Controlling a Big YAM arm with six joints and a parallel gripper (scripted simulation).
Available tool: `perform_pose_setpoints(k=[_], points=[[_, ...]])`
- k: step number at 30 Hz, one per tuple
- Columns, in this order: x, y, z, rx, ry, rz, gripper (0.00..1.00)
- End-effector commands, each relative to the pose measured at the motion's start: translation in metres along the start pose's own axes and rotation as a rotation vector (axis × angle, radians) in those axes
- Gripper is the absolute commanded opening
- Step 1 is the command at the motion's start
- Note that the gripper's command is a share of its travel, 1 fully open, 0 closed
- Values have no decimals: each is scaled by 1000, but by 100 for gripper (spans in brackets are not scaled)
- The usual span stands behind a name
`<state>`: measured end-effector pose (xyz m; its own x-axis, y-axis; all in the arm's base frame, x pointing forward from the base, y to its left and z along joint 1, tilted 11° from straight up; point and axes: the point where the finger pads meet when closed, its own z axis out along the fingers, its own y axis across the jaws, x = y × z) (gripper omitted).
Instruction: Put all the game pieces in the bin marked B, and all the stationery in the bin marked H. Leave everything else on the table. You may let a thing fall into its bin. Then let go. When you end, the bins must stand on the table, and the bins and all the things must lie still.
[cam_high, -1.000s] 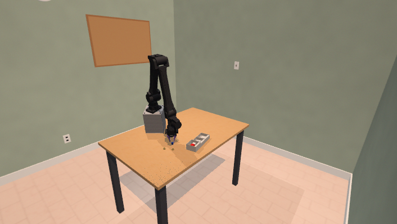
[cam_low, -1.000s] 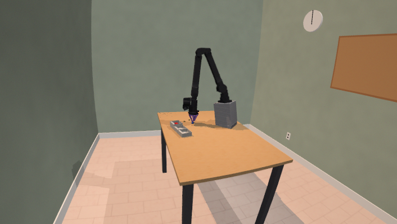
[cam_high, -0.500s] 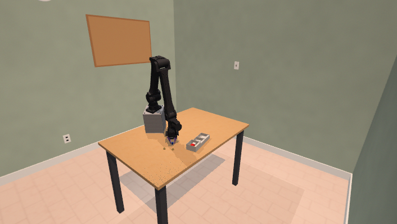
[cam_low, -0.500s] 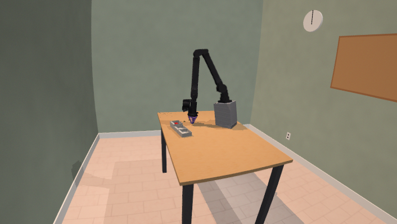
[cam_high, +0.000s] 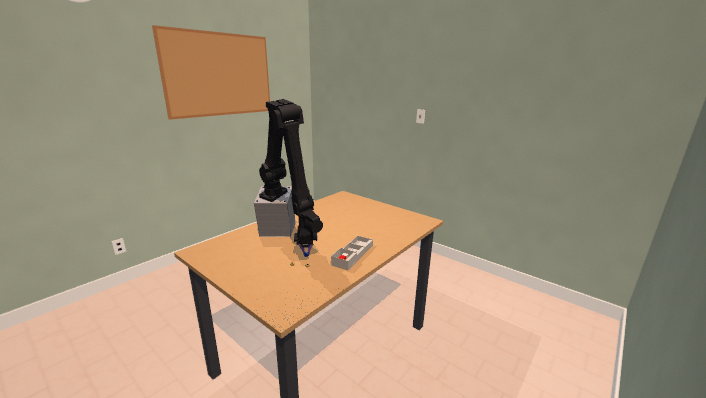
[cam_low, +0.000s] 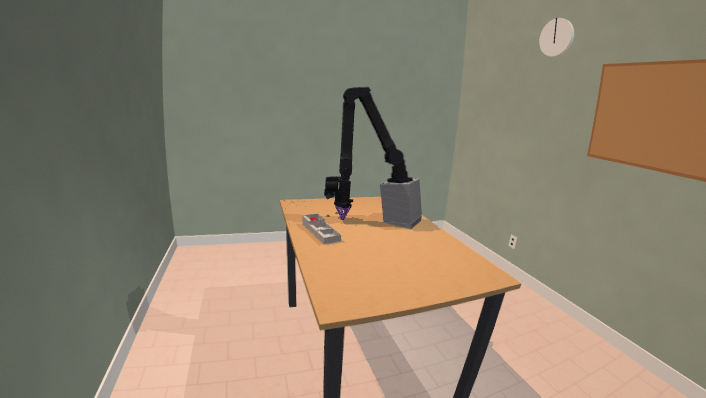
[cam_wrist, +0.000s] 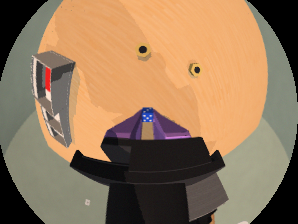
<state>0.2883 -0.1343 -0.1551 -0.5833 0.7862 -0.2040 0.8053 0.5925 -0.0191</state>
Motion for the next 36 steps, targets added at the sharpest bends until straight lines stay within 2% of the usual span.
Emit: perform_pose_setpoints(k=[1, 29, 30, 31, 36], points=[[-1, -3, 5, 0, 3, 0, 11], [2, -5, 6, 1, 5, 0, 11], [6, -5, -1, 7, 16, -2, 11], [1, -1, -9, -4, 0, 0, 11], [2, 2, -26, -6, -1, -2, 11]])
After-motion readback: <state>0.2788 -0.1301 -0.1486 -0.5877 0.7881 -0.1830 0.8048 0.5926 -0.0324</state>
